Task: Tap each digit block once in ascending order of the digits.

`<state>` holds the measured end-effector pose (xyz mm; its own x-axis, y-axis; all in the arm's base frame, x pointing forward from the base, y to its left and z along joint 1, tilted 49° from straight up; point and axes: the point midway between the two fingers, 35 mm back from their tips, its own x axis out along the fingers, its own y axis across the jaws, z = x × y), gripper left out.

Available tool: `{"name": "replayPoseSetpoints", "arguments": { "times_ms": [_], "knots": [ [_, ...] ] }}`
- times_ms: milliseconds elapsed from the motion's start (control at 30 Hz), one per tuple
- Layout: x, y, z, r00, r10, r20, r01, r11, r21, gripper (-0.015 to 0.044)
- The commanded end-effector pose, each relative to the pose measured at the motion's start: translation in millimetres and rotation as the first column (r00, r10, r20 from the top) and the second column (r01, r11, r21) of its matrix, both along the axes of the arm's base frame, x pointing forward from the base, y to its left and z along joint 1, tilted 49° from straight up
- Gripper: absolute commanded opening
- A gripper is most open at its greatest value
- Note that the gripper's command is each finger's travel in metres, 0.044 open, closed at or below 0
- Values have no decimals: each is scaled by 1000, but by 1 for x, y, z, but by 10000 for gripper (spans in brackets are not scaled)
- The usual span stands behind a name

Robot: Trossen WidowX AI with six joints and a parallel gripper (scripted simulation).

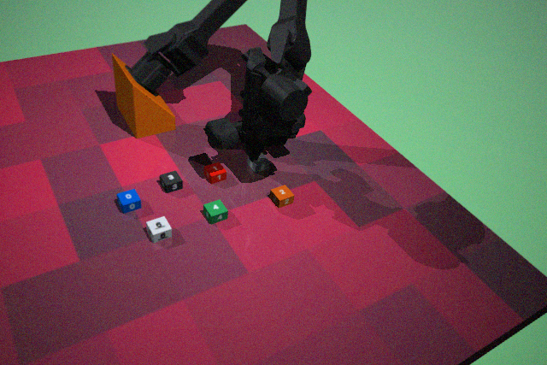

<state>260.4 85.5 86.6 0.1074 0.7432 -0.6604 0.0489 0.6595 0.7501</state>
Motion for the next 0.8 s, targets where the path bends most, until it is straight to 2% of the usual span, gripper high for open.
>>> {"name": "replayPoseSetpoints", "arguments": {
  "times_ms": [0,300,367,567,733,767],
  "knots": [
    [0,3,-1,1000,-1,-1,1,1000,6,20],
    [-3,-20,18,1000,-1,-2,1,1000,5,20],
    [-2,-22,27,1000,-1,-2,1,1000,4,72],
    [-13,-36,110,1000,-1,-4,1,1000,4,230],
    [-16,-37,119,1000,-1,-4,1,1000,4,361],
    [-16,-37,119,1000,-1,-4,1,1000,4,361]
  ]
}}
